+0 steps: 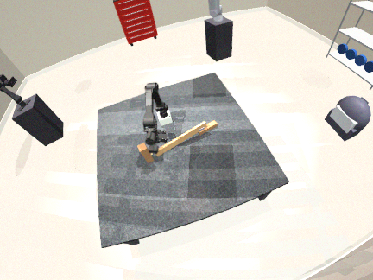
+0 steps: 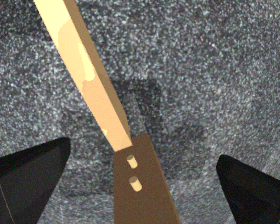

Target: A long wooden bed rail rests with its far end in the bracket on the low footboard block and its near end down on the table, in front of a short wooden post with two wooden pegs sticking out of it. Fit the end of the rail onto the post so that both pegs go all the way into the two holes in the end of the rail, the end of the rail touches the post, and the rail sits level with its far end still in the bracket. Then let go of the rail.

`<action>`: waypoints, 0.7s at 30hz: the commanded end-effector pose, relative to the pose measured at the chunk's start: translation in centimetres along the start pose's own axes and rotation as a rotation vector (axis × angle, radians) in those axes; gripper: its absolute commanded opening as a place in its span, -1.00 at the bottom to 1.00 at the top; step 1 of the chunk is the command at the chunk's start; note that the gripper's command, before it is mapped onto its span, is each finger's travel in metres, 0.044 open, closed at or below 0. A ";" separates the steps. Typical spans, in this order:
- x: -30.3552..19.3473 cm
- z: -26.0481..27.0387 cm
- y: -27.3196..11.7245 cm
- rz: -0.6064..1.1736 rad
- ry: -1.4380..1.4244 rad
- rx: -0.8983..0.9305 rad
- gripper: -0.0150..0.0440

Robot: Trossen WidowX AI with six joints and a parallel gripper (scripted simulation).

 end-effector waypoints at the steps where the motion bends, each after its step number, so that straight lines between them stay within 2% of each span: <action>1: 1.4 4.5 2.3 -0.092 -0.502 0.133 1.00; 21: 1.5 4.4 3.7 -0.092 -0.502 0.133 1.00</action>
Point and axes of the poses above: the point midway between the two fingers, 35 mm back from their tips, its own y axis out along the fingers, its own z axis across the jaws, x = y × z, the point moved 4 cm from there along -y, back along the fingers, and after that the axes turned 15 degrees about y, right-handed, at the moved point
